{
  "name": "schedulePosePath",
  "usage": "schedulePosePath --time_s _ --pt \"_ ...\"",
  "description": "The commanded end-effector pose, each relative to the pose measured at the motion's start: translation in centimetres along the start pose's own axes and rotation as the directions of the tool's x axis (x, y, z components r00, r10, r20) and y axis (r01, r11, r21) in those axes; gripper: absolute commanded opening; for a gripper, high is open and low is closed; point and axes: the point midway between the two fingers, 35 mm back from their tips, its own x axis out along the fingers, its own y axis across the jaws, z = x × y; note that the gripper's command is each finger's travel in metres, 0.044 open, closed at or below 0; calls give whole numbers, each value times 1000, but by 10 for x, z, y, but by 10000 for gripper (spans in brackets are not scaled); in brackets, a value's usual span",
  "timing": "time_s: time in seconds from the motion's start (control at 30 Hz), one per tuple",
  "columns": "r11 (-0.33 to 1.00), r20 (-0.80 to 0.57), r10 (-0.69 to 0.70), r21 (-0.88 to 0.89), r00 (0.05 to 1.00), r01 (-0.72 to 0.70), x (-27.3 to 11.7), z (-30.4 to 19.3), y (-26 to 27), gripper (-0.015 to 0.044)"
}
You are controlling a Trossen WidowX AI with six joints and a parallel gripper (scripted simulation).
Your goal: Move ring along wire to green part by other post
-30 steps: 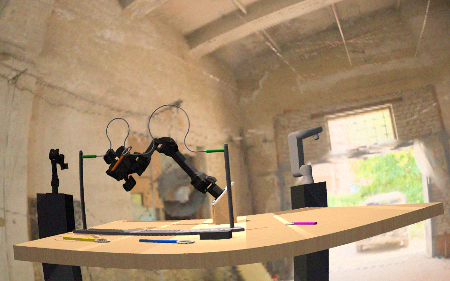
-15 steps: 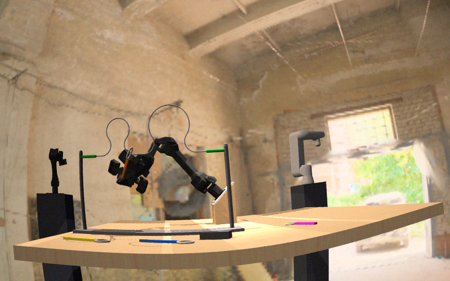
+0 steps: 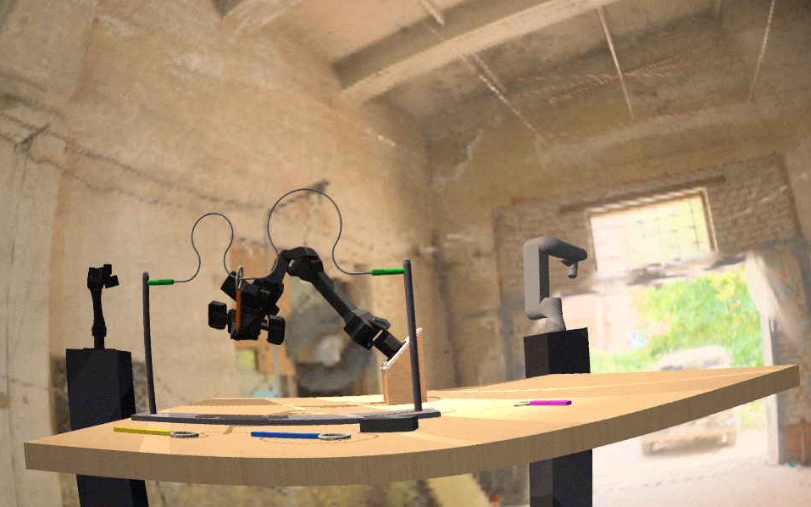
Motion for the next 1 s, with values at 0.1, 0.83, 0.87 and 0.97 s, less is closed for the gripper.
schedulePosePath --time_s 0.1,0.83,0.87,0.97 --pt "994 -14 57 99 998 -55 -3 1 21 -150" --pt "977 -17 108 186 994 -103 -10 6 53 -150" --pt "976 -17 110 189 994 -105 -10 6 54 -150" --pt "973 -17 117 201 993 -111 -11 7 58 -150"
